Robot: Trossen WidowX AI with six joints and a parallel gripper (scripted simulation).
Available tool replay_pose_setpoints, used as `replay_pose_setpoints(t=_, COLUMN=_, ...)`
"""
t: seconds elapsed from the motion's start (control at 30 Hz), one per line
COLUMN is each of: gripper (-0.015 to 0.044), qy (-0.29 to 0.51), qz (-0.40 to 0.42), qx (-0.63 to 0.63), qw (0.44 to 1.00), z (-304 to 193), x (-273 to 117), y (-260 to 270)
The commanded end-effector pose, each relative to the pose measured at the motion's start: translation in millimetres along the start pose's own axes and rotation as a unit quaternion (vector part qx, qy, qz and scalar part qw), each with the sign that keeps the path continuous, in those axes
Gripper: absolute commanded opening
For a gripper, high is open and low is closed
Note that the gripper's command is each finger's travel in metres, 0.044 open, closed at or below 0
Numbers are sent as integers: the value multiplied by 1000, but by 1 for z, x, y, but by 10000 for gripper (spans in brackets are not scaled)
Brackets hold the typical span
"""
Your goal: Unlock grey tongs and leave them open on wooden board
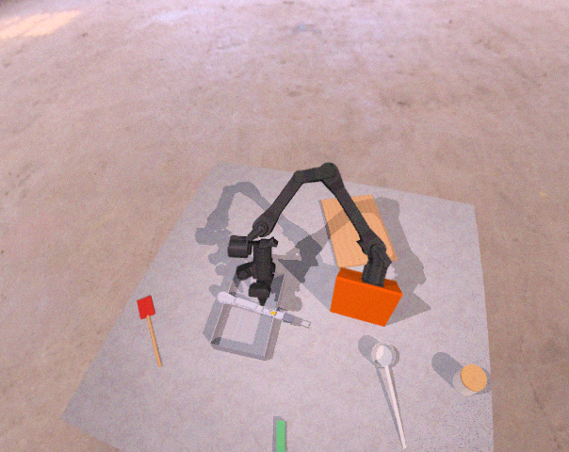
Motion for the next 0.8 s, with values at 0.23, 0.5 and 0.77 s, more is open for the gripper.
replay_pose_setpoints(t=0.23, gripper=260, qy=6, qz=-2, qx=1, qw=1000, z=-6, x=4, y=1)
replay_pose_setpoints(t=0.5, gripper=260, qy=6, qz=-2, qx=1, qw=1000, z=-5, x=17, y=0)
replay_pose_setpoints(t=0.77, gripper=260, qy=6, qz=-2, qx=1, qw=1000, z=-4, x=30, y=0)
Point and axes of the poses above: the point midway between the two fingers, 35 mm back from their tips, its own x axis out along the fingers, its own y axis across the jaws, z = x × y, the point moved 10 cm from there along -x, back along the fingers, and after that the axes turned 15 degrees about -x, right-handed, at the moved point
